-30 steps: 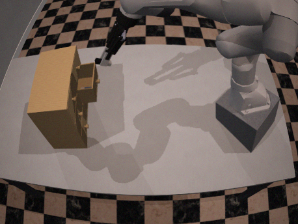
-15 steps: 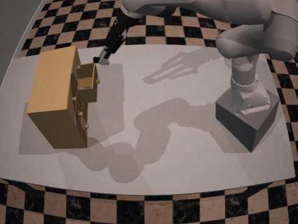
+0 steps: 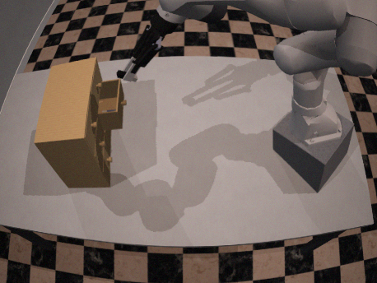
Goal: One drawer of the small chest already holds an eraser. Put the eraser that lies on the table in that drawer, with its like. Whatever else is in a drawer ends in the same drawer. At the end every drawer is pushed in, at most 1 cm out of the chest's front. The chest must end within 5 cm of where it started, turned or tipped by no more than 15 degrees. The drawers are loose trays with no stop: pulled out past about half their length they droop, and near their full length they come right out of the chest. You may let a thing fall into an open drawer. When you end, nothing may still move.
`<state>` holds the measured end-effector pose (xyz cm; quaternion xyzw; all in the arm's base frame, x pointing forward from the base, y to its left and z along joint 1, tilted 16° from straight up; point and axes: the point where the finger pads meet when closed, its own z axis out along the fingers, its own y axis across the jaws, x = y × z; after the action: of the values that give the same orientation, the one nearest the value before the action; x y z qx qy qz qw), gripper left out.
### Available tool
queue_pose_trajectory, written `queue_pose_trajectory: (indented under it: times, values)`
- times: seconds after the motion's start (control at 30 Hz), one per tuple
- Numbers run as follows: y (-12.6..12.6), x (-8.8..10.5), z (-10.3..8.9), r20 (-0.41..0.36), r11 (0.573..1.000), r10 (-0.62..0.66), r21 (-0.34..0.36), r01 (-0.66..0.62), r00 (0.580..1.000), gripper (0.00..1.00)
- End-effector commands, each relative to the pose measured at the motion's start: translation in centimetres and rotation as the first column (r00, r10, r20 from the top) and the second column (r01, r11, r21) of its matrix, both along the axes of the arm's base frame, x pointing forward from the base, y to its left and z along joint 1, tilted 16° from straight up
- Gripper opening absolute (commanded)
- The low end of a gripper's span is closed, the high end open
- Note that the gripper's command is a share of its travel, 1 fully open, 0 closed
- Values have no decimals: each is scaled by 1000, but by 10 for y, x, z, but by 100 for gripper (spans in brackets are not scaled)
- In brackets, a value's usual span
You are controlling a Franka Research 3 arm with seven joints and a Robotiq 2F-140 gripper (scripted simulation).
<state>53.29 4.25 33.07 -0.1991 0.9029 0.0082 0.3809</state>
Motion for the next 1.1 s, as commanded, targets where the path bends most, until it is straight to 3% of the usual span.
queue_pose_trajectory:
  times: [0.0,0.7,0.73,1.07]
  values:
    - [-1,4,8,52,999,33,-21,-32,998,11]
    - [-1,4,8,52,999,33,-21,-32,998,11]
    - [-4,4,16,140,999,38,-4,-38,989,11]
    - [-4,4,16,140,999,38,-4,-38,989,11]
